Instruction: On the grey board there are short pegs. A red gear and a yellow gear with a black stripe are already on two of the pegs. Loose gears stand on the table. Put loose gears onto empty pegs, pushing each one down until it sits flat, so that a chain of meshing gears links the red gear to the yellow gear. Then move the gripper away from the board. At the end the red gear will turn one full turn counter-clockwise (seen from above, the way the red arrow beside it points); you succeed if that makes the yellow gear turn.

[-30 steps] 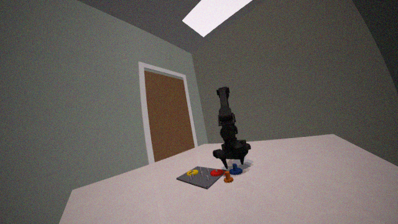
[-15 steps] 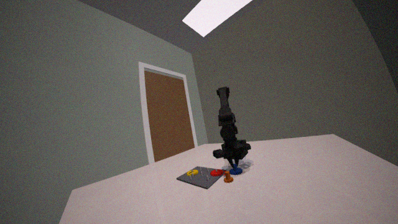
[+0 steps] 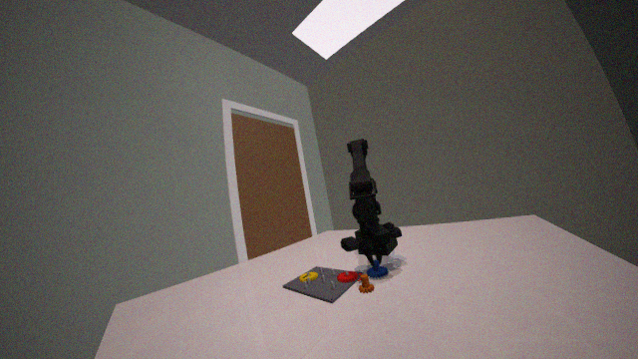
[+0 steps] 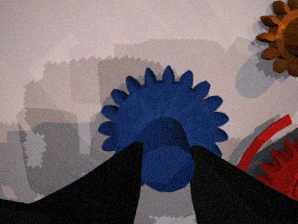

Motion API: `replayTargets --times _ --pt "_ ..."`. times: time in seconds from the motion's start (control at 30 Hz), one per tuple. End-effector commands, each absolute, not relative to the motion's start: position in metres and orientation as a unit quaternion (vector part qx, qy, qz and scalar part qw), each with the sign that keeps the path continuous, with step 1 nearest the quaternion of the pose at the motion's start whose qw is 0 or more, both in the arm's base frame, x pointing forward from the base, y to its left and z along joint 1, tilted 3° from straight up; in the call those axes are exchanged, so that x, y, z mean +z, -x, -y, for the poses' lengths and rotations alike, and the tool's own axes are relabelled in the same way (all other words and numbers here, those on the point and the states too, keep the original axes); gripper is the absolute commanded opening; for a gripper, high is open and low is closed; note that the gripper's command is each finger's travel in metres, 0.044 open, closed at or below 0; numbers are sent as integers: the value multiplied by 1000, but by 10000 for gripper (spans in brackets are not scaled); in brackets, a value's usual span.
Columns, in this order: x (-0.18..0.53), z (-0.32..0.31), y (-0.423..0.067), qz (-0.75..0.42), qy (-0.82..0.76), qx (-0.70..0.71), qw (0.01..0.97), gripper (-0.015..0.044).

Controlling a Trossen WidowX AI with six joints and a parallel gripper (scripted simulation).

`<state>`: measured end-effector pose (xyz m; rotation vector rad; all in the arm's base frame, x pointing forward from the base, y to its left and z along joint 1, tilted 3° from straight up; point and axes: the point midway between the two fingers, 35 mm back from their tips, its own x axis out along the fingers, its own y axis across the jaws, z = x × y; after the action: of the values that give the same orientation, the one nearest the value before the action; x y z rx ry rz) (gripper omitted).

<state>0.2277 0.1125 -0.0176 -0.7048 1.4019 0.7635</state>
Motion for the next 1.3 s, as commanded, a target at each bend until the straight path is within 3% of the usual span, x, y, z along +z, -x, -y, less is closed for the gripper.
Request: replayTargets --times 0.0,1.27 --pt "-6 -115 -234 -610 310 336 648 0" --pt "100 -112 -238 -609 310 336 648 0"
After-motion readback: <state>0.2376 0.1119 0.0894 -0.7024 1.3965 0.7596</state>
